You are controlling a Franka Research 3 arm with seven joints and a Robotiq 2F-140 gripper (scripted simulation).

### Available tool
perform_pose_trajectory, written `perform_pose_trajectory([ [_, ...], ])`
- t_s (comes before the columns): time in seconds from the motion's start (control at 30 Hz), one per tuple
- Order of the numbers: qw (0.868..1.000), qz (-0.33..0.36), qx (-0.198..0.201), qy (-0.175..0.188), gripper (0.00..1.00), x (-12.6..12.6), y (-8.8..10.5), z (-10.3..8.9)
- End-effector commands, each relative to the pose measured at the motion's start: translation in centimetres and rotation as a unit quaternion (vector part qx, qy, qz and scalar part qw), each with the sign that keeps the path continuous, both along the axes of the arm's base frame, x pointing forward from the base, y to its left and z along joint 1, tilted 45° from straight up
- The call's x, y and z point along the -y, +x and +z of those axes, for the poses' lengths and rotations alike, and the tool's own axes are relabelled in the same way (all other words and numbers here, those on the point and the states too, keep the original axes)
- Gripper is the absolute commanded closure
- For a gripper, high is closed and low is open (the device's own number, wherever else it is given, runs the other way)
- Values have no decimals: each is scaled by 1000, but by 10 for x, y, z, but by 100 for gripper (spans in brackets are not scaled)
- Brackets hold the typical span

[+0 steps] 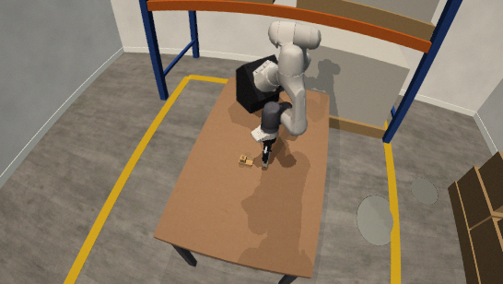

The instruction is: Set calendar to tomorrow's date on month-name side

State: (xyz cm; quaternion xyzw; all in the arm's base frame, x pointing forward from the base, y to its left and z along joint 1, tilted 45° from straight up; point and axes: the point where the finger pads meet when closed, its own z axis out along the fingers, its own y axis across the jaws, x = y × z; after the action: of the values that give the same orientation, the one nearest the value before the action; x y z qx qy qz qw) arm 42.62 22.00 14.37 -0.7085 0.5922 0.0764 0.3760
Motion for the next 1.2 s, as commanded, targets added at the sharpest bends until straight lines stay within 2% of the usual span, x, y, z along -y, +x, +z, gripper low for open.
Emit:
perform_pose_trajectory([
  [0.0,1000,0,6,-2,71,-1,4,-2],
  [0.5,1000,0,6,-2,71,-14,11,-16],
  [1.17,1000,0,6,-2,71,-15,11,-17],
])
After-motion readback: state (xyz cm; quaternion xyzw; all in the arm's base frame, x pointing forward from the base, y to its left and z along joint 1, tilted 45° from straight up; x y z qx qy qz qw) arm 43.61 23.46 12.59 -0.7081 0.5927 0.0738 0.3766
